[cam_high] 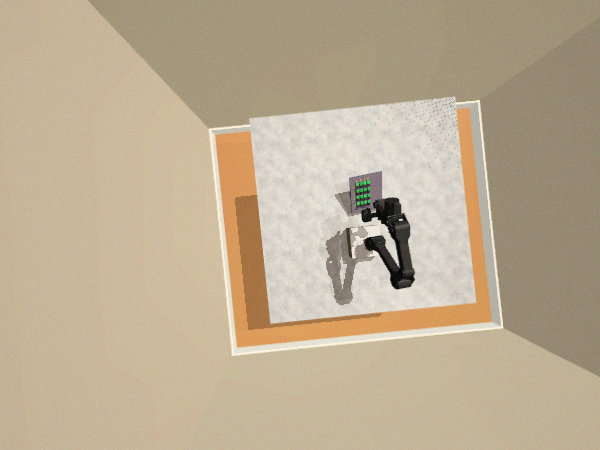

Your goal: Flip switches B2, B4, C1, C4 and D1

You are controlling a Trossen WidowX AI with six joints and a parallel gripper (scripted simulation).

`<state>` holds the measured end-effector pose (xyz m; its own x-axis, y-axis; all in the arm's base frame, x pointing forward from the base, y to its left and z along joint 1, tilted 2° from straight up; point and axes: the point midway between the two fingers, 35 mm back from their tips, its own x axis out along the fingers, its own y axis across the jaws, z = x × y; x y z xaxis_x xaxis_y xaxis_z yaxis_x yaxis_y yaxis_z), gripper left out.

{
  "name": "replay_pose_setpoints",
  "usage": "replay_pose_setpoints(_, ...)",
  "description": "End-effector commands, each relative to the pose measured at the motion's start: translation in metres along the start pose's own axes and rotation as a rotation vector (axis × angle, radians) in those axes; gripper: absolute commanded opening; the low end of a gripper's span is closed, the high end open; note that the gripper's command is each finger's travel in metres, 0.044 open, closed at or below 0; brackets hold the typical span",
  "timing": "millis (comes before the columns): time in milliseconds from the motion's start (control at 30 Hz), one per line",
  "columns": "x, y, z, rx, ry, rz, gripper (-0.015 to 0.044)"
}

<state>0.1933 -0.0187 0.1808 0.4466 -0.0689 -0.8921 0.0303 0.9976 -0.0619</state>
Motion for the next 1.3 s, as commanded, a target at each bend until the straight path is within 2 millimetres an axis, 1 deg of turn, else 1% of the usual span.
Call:
replay_pose_setpoints(0,0.002,0.0,0.002,0.001,-0.001,0.0,0.0374)
replay_pose_setpoints(33,0.01,0.001,0.006,0.003,-0.005,0.001,0.0347)
replay_pose_setpoints(67,0.022,0.002,0.014,0.006,-0.012,0.003,0.0321)
replay_pose_setpoints(167,0.068,0.008,0.035,0.019,-0.035,0.011,0.0242)
replay_pose_setpoints(200,0.081,0.01,0.039,0.023,-0.041,0.014,0.0216)
replay_pose_setpoints(233,0.088,0.011,0.041,0.025,-0.044,0.015,0.019)
replay_pose_setpoints(467,0.092,0.011,0.041,0.025,-0.044,0.015,0.0006)
replay_pose_setpoints(600,0.123,0.012,0.044,0.026,-0.022,0.016,0.0)
replay_pose_setpoints(833,0.126,0.012,0.044,0.026,-0.021,0.016,0.0)
replay_pose_setpoints(933,0.134,0.012,0.044,0.026,-0.021,0.016,0.0)
replay_pose_setpoints(1100,0.138,0.012,0.044,0.026,-0.021,0.016,0.0)
replay_pose_setpoints(1267,0.145,0.012,0.045,0.026,-0.022,0.016,0.0)
